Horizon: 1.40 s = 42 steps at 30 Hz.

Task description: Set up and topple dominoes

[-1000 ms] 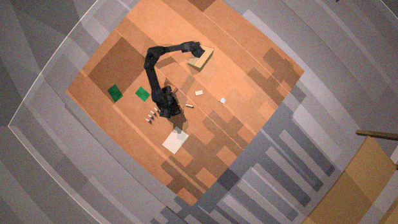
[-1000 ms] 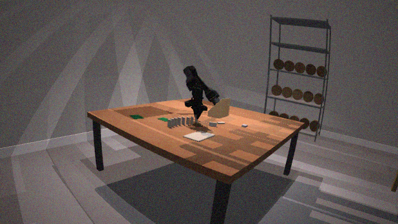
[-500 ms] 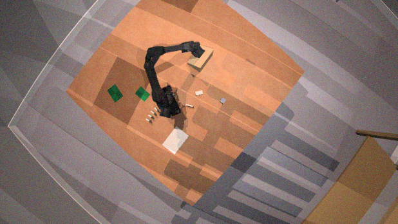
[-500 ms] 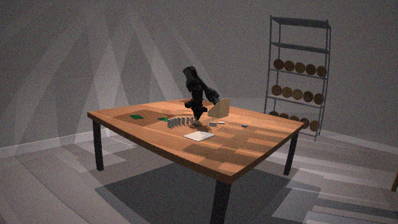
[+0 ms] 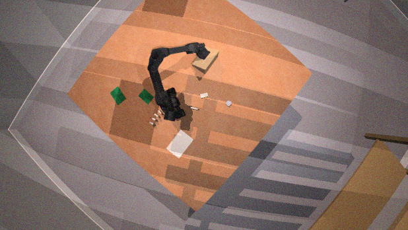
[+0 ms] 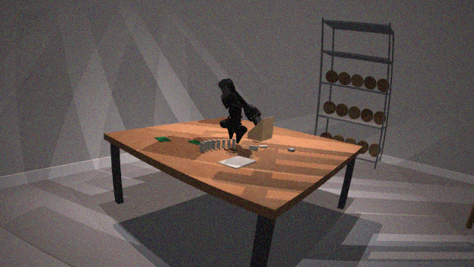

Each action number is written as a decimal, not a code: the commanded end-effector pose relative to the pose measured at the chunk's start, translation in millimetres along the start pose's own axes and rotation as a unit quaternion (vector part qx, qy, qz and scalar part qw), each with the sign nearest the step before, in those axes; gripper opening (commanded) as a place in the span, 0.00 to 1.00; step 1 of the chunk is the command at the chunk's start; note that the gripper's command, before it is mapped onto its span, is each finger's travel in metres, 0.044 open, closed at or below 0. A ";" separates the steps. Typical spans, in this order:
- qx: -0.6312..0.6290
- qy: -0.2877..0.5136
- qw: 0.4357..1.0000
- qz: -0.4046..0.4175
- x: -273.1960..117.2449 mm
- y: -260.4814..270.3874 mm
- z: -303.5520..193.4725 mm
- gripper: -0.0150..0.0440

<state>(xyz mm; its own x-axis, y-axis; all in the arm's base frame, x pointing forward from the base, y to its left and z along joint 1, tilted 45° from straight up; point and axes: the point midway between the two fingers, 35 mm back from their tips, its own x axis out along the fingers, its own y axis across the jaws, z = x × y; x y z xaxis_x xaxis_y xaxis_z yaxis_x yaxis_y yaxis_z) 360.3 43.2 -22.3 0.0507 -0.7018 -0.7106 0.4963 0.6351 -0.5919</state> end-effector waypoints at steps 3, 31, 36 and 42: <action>0.003 -0.001 1.000 0.010 -71.4 7.2 2.5 1.00; 0.078 0.000 0.997 0.008 -42.2 8.1 -171.3 1.00; 0.079 0.000 0.997 0.008 -42.3 11.6 -169.4 1.00; 0.079 0.000 0.997 0.008 7.5 13.4 -168.4 1.00</action>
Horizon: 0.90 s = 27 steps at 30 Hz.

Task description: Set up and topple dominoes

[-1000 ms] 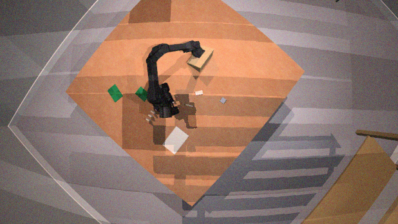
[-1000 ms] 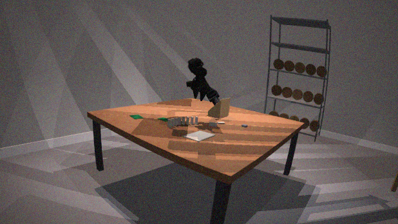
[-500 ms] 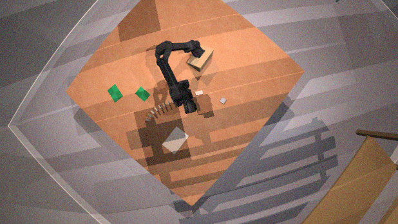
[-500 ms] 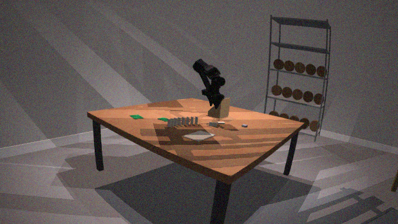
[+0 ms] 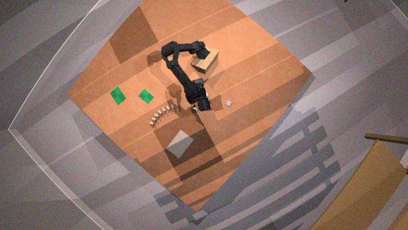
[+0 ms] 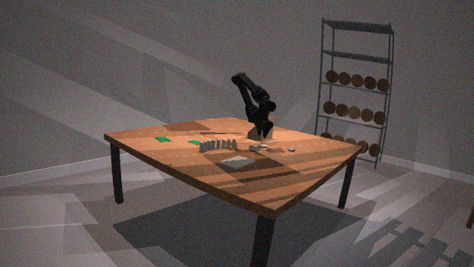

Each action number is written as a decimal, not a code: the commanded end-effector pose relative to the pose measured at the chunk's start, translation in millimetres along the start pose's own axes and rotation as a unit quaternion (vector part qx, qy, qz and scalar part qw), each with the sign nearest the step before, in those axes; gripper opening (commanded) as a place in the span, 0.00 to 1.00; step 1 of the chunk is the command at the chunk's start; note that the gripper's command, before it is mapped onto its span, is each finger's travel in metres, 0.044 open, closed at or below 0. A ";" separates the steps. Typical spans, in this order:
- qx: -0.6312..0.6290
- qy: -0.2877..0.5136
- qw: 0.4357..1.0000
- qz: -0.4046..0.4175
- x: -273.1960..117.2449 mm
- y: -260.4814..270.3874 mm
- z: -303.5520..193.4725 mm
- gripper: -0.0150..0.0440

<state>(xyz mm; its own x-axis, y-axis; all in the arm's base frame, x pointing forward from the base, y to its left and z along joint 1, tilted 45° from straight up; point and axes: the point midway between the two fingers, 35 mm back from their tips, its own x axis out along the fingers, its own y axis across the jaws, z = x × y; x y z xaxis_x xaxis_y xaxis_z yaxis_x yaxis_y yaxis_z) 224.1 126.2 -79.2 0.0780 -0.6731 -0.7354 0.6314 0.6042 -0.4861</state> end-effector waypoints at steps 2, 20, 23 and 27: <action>-0.005 -0.001 1.000 -0.016 45.7 -9.0 -1.0 1.00; -0.005 -0.002 1.000 -0.017 62.4 -7.5 0.0 1.00; -0.005 -0.002 1.000 -0.017 62.4 -7.5 0.0 1.00; -0.005 -0.002 1.000 -0.017 62.4 -7.5 0.0 0.87</action>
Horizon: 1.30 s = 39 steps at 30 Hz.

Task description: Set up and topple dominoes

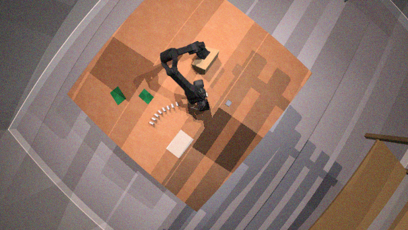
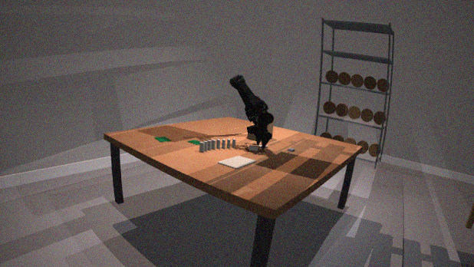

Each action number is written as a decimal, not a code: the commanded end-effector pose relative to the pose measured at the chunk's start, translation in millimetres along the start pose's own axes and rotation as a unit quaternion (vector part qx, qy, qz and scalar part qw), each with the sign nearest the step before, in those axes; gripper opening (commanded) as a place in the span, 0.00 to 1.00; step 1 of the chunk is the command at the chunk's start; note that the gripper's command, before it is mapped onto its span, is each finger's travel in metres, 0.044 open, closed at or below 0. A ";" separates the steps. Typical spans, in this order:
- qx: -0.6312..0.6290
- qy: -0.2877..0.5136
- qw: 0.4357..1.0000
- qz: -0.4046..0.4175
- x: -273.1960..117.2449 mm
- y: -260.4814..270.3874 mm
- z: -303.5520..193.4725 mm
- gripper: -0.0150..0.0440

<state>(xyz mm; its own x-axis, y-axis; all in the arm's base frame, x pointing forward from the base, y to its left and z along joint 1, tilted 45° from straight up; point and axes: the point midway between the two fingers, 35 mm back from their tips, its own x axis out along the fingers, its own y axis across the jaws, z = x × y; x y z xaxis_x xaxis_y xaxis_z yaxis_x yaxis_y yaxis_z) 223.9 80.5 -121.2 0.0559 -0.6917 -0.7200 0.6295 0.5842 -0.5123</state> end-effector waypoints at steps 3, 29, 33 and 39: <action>-0.002 -0.003 1.000 0.000 0.8 -0.2 0.6 0.73; -0.003 -0.001 1.000 0.001 -96.8 0.5 0.2 0.44; -0.003 0.000 1.000 0.001 -144.5 0.6 0.2 0.44; -0.009 0.000 1.000 0.002 -160.4 0.3 2.1 0.44</action>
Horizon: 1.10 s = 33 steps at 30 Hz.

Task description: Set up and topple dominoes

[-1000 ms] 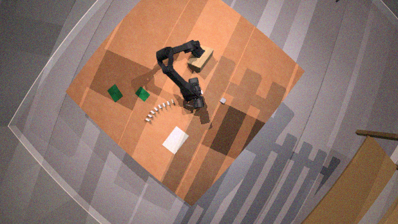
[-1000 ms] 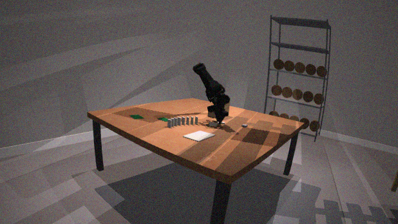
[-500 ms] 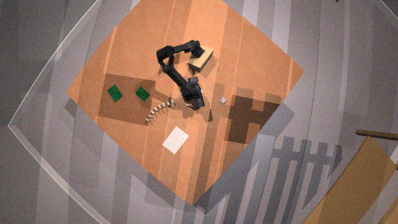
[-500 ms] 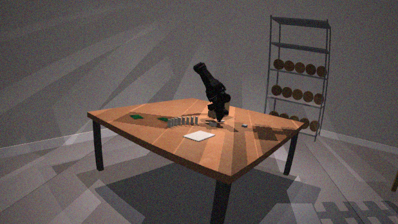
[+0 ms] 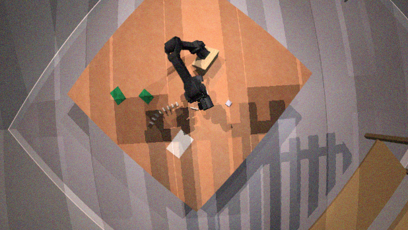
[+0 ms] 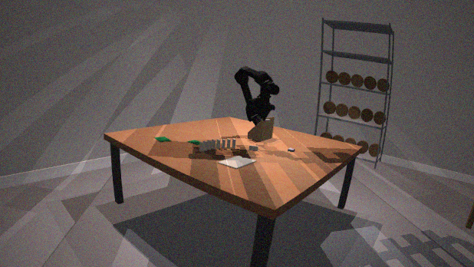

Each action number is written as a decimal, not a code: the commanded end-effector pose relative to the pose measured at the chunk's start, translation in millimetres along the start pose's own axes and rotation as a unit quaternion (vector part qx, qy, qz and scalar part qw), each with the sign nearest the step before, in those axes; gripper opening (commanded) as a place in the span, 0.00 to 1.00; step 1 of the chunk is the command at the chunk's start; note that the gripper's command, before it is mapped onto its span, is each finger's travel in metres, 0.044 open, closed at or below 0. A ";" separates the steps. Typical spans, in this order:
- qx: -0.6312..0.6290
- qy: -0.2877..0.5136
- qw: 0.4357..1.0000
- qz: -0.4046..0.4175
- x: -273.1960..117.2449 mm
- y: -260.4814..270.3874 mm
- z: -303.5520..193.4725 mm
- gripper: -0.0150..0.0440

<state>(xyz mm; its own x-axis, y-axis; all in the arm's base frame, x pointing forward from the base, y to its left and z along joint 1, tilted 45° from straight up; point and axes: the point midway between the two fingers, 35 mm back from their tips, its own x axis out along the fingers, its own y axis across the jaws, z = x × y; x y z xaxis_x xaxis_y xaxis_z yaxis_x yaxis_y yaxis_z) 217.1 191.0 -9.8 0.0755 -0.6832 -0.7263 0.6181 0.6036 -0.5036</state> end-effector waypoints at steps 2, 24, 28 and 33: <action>-0.045 0.009 0.999 -0.005 -5.3 -5.3 17.5 0.44; -0.563 0.007 0.827 -0.011 -4.0 -102.9 200.9 0.44; -0.563 0.007 0.827 -0.011 -4.0 -102.9 200.9 0.44; -0.563 0.007 0.827 -0.011 -4.0 -102.9 200.9 0.44</action>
<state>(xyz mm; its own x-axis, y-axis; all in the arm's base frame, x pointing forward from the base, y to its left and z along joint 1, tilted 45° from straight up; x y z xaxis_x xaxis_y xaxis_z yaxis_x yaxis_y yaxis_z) 310.1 50.8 137.0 0.0579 -0.6929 -0.7187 -0.4747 0.6142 -0.6304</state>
